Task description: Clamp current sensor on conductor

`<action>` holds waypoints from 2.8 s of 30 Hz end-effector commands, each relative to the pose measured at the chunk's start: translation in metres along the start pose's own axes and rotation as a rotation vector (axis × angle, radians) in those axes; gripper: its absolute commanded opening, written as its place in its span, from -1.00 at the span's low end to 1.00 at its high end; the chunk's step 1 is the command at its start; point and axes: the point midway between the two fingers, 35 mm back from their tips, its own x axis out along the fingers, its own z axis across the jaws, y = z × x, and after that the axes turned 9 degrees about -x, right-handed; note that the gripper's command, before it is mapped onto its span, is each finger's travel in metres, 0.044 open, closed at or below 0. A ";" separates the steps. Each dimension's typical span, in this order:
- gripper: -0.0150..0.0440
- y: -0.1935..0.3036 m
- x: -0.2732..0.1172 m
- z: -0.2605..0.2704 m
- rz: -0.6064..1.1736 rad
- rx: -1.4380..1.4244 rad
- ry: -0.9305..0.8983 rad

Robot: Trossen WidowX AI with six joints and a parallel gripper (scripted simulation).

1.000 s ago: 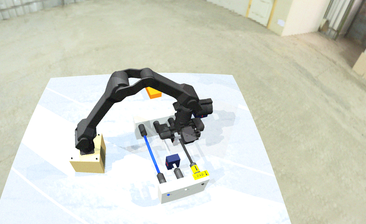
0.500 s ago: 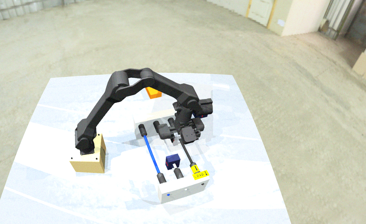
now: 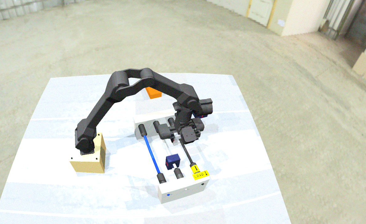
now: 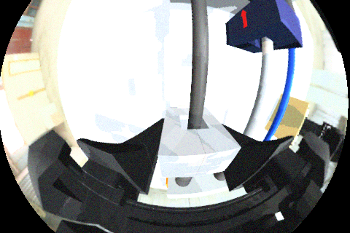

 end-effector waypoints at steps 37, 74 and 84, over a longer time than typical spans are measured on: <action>1.00 0.005 -0.108 -0.005 -0.006 -0.003 -0.044; 1.00 -0.007 -0.104 -0.012 0.055 -0.199 -0.066; 1.00 -0.047 -0.096 -0.040 0.197 -0.949 -0.339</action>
